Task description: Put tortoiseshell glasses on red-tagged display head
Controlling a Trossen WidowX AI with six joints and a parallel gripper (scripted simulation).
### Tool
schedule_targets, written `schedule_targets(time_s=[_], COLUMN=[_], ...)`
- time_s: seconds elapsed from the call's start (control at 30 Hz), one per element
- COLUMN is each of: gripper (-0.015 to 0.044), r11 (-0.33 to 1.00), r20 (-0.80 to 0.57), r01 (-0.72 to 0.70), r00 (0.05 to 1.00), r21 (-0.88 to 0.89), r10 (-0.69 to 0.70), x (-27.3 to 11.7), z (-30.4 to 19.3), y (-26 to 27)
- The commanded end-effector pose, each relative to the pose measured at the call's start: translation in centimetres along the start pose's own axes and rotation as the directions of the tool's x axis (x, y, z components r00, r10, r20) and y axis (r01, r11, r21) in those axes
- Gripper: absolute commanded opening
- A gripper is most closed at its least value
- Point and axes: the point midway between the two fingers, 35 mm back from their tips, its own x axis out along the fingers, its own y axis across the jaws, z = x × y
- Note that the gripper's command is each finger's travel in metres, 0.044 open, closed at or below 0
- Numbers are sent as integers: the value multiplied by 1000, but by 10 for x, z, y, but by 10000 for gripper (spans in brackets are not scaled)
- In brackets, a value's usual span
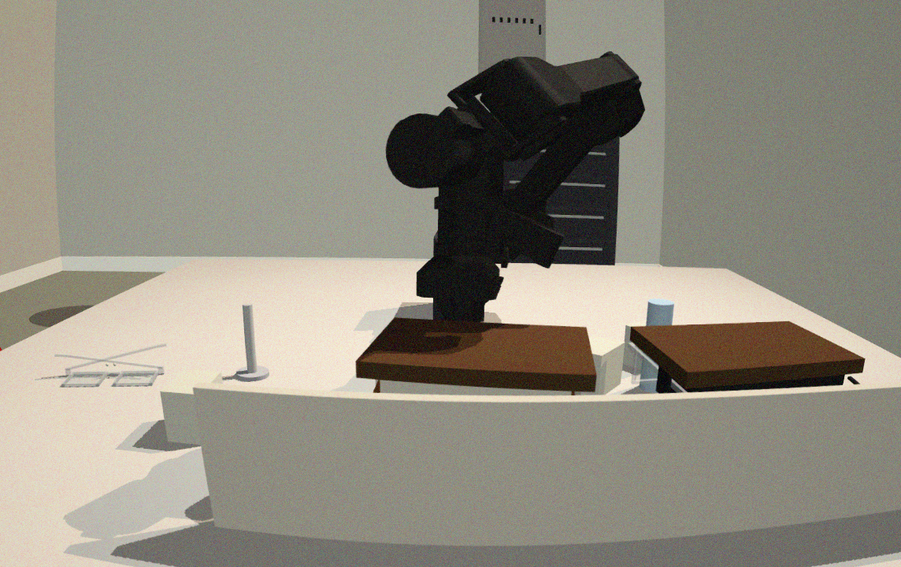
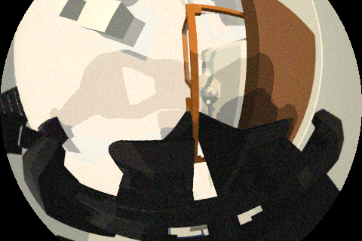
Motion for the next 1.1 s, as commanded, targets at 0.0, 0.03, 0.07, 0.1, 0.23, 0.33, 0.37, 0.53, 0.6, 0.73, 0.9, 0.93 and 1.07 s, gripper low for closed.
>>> schedule_targets(time_s=[0.0, 0.03, 0.07, 0.1, 0.23, 0.33, 0.37, 0.53, 0.6, 0.73, 0.9, 0.93, 1.07], gripper=[0, 0, 0, 0, 0, 0, 0, 0, 0, 0, 53, 79, 108], r11=[1000, 1000, 1000, 1000, 1000, 1000, 1000, 1000, 1000, 1000, 1000, 1000, 1000], r20=[1, 1, 1, 1, 1, 1, 1, 1, 1, 1, -4, -4, -4], r01=[5, 5, 5, 5, 5, 5, 5, 5, 5, 5, 6, 6, 6], r00=[1000, 1000, 1000, 1000, 1000, 1000, 1000, 1000, 1000, 1000, 1000, 1000, 1000], r21=[3, 3, 3, 3, 3, 3, 3, 3, 3, 3, -5, -5, -5], r10=[-5, -5, -5, -5, -5, -5, -5, -5, -5, -5, -6, -6, -6], x=[-2, -2, -2, -1, -1, 0, 0, 2, 3, 5, 4, 4, 4], z=[1, 1, 1, 1, 1, 1, 1, 1, 1, 2, 2, 2, 2], y=[-2, -2, -2, -2, -2, -1, -1, -1, -1, -2, -3, -3, -3])
